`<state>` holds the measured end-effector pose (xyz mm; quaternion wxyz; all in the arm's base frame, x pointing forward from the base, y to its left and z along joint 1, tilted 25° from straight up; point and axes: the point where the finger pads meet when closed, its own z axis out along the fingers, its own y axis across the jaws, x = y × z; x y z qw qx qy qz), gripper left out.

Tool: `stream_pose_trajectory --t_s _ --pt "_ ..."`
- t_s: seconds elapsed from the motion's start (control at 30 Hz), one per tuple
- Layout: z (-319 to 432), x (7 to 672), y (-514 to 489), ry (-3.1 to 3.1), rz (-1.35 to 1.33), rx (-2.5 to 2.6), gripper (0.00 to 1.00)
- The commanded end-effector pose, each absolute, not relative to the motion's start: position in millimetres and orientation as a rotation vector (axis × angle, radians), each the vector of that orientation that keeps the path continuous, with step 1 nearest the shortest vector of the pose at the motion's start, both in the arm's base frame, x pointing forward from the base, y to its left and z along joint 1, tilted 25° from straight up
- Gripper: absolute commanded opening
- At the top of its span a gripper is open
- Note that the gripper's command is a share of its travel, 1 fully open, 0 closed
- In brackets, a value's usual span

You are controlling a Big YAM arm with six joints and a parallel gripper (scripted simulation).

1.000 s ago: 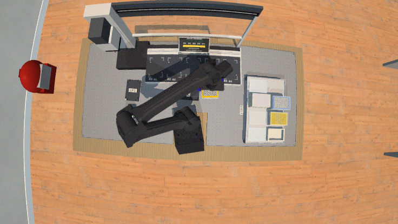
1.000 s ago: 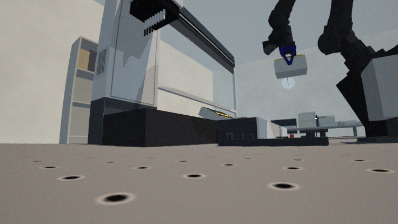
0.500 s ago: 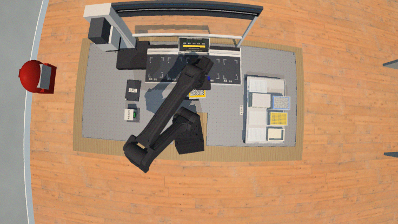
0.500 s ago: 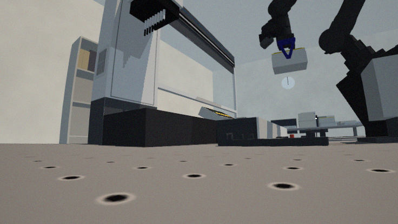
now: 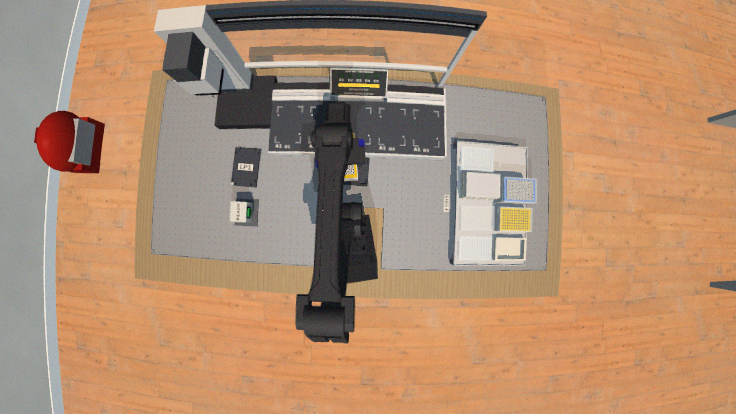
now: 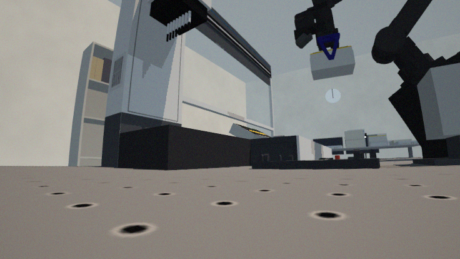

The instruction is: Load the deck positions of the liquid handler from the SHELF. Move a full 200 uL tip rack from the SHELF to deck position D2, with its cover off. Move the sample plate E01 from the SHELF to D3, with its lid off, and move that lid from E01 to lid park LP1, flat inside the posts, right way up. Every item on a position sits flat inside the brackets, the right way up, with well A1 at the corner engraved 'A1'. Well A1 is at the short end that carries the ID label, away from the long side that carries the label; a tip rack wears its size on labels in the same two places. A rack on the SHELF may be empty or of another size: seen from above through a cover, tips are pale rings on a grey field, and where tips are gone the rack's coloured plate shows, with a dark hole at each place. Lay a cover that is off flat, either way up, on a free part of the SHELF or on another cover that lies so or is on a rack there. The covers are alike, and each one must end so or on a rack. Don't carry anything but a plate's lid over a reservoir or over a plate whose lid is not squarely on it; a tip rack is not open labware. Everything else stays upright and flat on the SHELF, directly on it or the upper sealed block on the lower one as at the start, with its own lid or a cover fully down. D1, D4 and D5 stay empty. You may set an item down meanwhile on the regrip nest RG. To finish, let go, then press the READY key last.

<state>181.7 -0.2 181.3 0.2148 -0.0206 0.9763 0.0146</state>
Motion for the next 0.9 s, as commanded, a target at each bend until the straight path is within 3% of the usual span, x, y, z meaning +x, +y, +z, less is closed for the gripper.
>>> stream_pose_trajectory --t_s 0.0,0.53,0.87 --pt "209.4 194.5 16.8 2.648 0.097 0.077 0.00" --pt "218.3 198.2 93.4 2.649 0.145 0.087 0.00" --pt "218.1 195.4 91.7 2.655 0.141 0.086 0.00"
